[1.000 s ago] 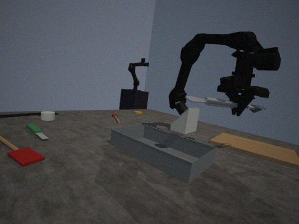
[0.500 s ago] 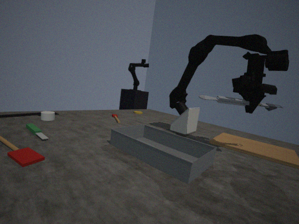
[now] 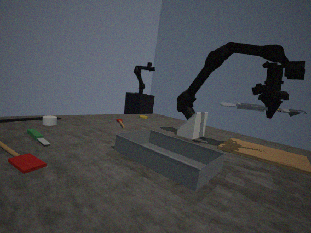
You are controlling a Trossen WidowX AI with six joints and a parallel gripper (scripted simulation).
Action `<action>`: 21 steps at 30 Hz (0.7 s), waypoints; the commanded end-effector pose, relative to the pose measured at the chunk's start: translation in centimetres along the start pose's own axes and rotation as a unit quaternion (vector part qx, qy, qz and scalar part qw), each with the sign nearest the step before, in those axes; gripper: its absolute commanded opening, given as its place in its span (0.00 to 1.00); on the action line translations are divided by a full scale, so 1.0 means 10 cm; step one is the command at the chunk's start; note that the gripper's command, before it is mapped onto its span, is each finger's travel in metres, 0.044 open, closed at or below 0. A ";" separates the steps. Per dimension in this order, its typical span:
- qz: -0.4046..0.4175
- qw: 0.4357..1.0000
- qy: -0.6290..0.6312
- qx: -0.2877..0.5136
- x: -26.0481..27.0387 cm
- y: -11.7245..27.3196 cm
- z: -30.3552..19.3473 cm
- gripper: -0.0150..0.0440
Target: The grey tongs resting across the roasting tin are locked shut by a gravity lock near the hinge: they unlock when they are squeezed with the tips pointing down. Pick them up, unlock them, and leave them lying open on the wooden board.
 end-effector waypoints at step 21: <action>-0.004 0.992 -0.127 0.014 -0.63 -0.07 -0.38 0.00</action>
Point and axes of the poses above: the point midway between the two fingers, 35 mm back from their tips, its own y axis back along the fingers, its own x axis across the jaws, z = x × y, the point moved 9 cm from there along y, back along the fingers, and after that the axes turned 6 degrees about y, right-handed, at the moved point
